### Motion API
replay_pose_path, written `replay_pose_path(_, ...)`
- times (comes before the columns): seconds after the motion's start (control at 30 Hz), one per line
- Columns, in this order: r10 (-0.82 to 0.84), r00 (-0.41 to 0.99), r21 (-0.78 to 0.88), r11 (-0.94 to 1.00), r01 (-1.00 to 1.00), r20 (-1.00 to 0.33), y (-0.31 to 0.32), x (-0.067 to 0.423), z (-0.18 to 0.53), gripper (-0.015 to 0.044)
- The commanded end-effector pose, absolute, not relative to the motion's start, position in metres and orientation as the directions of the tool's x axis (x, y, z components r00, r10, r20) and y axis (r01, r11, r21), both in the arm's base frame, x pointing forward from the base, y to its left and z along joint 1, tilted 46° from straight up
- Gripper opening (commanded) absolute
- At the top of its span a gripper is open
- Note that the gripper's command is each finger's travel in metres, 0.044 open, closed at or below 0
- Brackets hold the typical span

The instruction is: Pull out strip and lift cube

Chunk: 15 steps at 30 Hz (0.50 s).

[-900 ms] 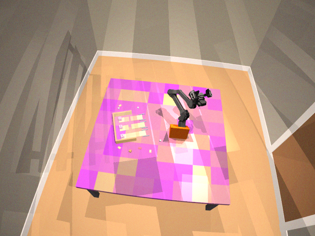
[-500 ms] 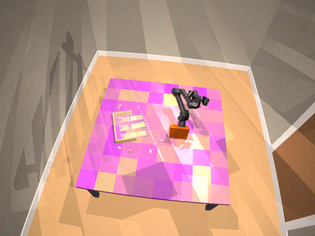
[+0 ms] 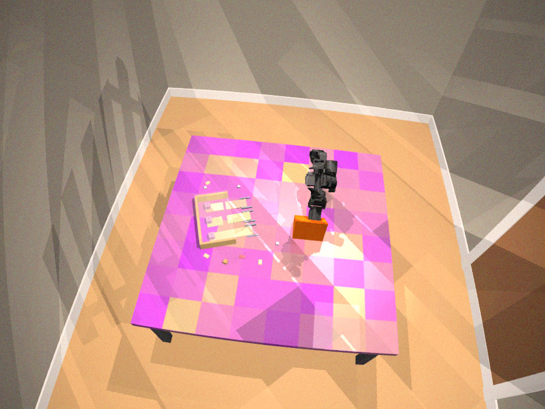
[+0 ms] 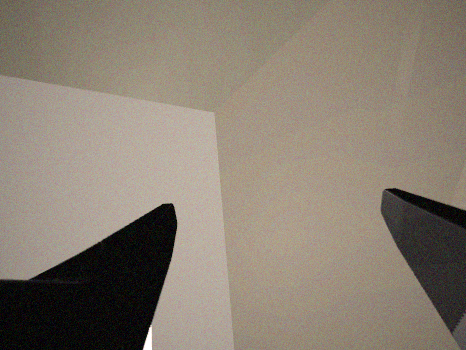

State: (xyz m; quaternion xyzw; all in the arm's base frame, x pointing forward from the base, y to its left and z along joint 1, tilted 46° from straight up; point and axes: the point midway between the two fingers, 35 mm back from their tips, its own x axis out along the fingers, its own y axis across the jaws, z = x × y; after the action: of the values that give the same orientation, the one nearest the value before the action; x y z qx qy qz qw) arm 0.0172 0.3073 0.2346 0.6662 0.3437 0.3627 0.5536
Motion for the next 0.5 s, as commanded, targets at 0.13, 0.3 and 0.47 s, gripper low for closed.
replay_pose_path(0.13,0.595,0.799,0.783,0.536,-0.315,-0.086,0.298,0.128,0.184,0.04)
replay_pose_path(0.3,0.428,0.889,0.509,0.808,-0.297,-0.161,0.275,0.175,0.162,0.04)
replay_pose_path(0.47,0.239,0.944,0.168,0.965,-0.203,-0.229,0.243,0.218,0.141,0.04)
